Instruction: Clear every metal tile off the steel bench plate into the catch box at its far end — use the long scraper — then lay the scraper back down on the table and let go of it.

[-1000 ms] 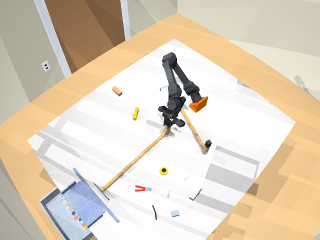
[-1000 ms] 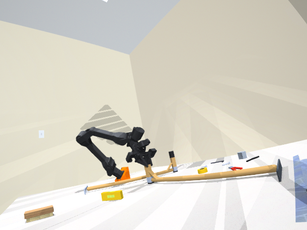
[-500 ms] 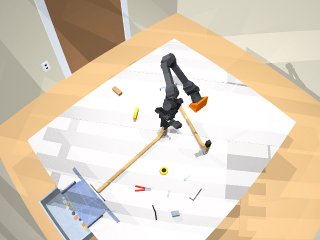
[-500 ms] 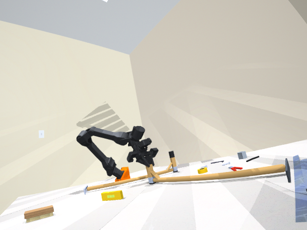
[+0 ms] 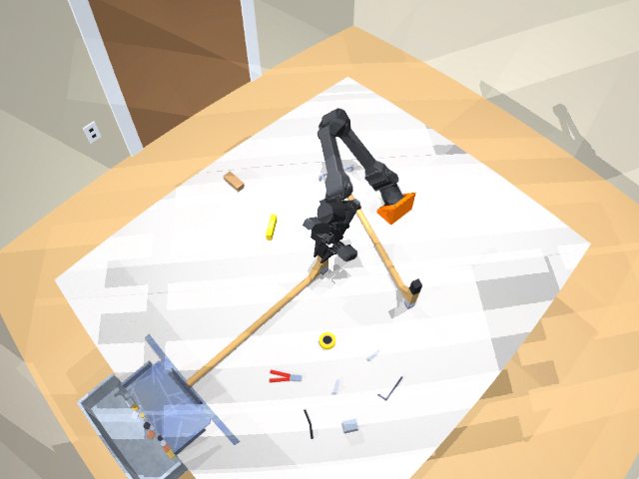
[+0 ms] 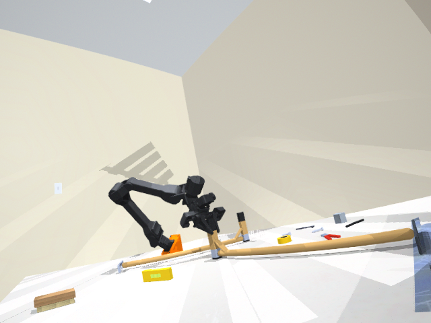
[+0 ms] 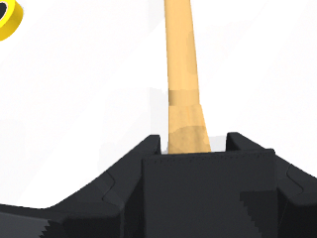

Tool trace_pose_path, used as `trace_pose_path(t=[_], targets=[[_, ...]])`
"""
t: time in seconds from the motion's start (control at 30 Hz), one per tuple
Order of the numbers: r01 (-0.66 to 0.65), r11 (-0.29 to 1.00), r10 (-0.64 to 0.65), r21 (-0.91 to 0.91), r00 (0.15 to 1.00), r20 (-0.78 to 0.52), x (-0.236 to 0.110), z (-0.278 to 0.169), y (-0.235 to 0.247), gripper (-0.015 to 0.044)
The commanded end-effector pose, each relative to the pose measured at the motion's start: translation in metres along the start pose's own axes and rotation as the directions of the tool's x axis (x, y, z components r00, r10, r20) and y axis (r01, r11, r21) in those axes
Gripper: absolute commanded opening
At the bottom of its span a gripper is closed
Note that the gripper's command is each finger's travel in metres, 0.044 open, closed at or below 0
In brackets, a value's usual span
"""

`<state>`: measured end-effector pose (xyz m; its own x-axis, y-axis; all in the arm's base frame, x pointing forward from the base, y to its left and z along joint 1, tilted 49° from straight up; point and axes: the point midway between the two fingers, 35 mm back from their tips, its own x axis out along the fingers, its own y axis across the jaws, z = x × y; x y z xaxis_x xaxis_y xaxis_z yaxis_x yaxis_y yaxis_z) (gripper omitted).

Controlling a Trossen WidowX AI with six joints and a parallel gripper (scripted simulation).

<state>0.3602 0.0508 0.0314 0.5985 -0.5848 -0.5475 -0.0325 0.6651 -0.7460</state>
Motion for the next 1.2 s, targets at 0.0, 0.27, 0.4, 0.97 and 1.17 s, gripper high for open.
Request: trace_pose_path(t=[0.0,0.27,0.4,0.97,1.17], targets=[[0.001,1.0,-0.001,0.01,1.0,0.011,0.003,0.009,-0.001,0.0],[0.001,1.0,-0.001,0.011,1.0,0.011,0.008,0.016,-0.001,0.0],[0.001,1.0,-0.001,0.011,1.0,0.011,0.011,0.02,0.0,0.0],[0.002,1.0,-0.002,0.012,1.0,0.012,0.024,0.036,0.002,0.0],[0.002,1.0,-0.003,0.012,1.0,0.013,0.027,0.041,0.004,0.0]])
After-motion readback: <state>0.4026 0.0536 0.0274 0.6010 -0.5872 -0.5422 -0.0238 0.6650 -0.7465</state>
